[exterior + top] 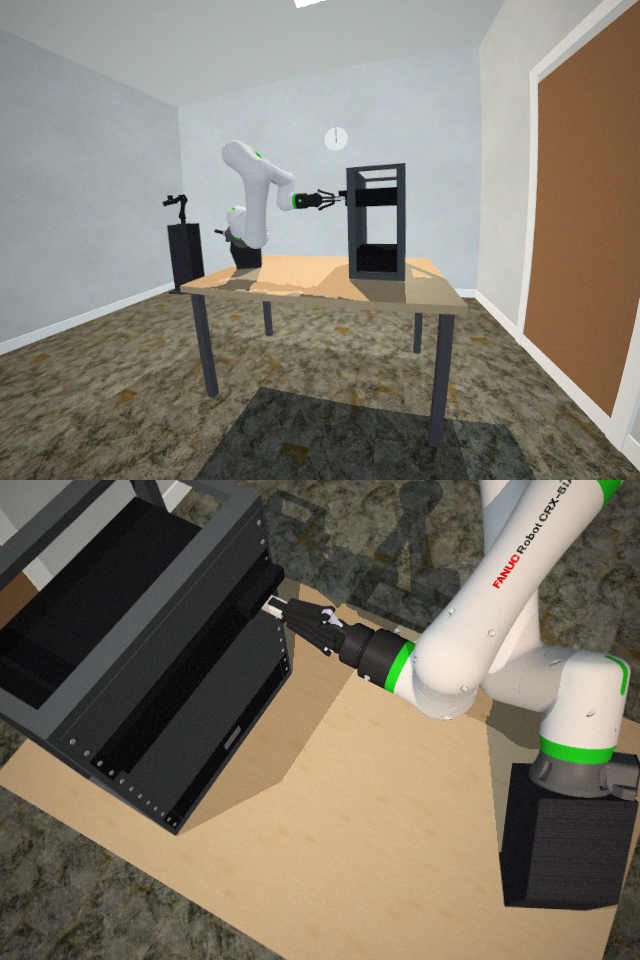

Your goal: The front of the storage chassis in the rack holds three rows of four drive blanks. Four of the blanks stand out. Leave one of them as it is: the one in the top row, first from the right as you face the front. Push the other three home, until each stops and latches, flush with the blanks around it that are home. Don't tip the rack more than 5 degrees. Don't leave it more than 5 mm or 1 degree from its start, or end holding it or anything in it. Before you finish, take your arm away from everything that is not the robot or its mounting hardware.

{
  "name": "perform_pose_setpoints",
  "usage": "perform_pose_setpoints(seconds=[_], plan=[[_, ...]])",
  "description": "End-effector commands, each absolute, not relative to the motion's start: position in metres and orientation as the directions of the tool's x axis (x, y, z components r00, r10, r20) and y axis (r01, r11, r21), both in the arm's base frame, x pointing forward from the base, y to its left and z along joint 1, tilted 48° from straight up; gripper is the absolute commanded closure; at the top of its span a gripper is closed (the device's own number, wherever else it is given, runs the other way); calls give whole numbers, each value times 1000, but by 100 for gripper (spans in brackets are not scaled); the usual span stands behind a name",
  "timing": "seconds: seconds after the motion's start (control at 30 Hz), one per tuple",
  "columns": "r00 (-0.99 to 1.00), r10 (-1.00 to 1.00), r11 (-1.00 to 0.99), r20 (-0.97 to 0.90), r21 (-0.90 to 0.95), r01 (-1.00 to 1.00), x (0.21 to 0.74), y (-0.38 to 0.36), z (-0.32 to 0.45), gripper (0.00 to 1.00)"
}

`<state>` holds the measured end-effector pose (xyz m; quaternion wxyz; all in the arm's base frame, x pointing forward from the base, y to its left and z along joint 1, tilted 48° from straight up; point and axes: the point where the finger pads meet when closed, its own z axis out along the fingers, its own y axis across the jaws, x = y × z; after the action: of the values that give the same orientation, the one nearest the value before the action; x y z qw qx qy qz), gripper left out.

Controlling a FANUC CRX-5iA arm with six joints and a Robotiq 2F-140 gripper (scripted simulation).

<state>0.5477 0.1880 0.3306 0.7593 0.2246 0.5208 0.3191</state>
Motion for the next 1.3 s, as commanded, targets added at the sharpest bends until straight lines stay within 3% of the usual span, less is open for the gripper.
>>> perform_pose_setpoints(seconds=[0.0, 0.5, 1.27], plan=[[256, 718, 696, -647, 674, -249, 537, 187, 326, 100], [256, 718, 696, -647, 674, -249, 478, 188, 304, 100], [256, 718, 696, -647, 674, -249, 476, 188, 303, 100]])
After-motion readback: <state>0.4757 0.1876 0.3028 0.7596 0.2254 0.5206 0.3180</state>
